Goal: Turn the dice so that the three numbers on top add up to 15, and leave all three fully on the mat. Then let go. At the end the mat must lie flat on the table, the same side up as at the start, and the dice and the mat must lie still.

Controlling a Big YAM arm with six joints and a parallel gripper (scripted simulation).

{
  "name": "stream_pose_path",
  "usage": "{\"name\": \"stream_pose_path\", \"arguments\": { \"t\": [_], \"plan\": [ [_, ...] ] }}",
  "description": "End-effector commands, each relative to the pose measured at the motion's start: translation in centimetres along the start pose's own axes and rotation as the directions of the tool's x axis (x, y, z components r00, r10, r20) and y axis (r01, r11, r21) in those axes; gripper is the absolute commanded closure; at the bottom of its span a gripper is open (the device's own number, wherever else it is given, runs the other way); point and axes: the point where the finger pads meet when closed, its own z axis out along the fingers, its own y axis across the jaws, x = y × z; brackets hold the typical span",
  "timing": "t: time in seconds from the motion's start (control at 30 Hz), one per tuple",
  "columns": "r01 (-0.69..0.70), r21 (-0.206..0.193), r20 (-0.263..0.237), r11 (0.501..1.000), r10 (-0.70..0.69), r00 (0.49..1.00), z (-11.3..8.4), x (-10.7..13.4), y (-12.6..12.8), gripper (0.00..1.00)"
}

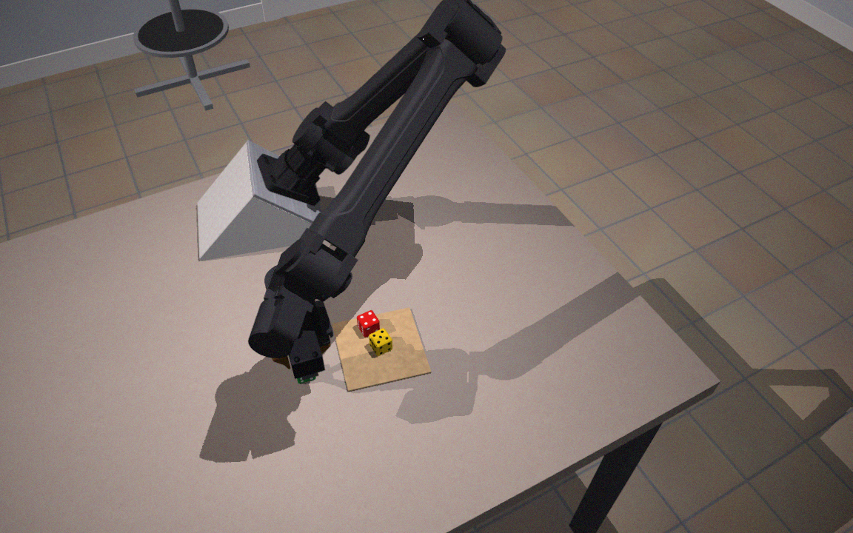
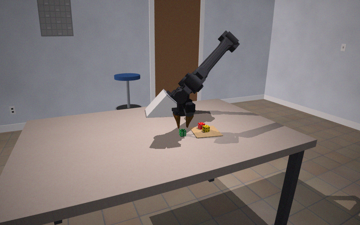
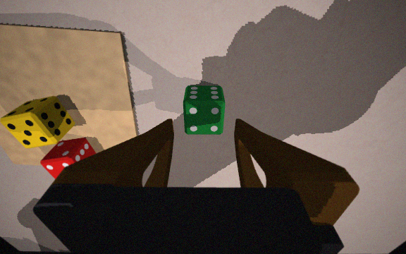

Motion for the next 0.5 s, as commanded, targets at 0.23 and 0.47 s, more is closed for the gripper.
{"name": "stream_pose_path", "arguments": {
  "t": [0.23,0.47],
  "plan": [
    [-0.005,-0.005,-0.008,1.0,0.005,1.0,0.67,-0.18,0.08,0.55],
    [0.002,-0.004,-0.006,1.0,-0.002,1.0,0.64,-0.18,0.05,0.55]
  ]
}}
